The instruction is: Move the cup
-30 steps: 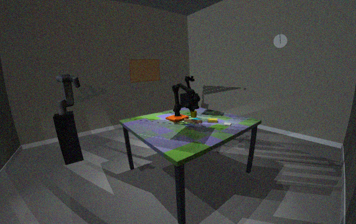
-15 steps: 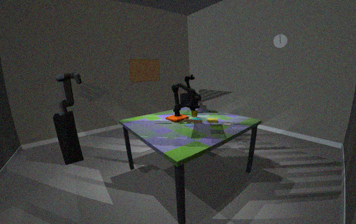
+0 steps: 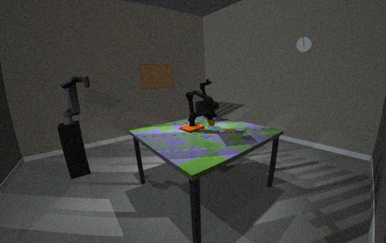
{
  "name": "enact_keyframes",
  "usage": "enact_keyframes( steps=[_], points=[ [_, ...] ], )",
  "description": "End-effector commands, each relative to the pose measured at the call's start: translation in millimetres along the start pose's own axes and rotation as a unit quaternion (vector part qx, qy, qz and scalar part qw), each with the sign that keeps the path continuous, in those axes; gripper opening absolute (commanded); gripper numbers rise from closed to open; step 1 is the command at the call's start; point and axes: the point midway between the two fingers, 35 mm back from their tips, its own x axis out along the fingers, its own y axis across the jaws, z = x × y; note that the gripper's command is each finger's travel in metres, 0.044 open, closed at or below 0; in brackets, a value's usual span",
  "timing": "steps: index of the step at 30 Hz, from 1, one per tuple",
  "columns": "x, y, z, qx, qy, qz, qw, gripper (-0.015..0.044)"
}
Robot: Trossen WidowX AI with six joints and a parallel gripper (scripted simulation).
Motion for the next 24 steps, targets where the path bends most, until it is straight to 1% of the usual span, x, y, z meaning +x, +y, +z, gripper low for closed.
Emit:
enact_keyframes(
  steps=[1, 24],
  points=[
    [-0.2, -5.4, -5.6, 0.002, -0.001, -0.001, 1.0, 0.0],
    [-1.1, -29.3, -38.9, 0.002, 0.001, -0.002, 1.0, 0.0]
  ],
)
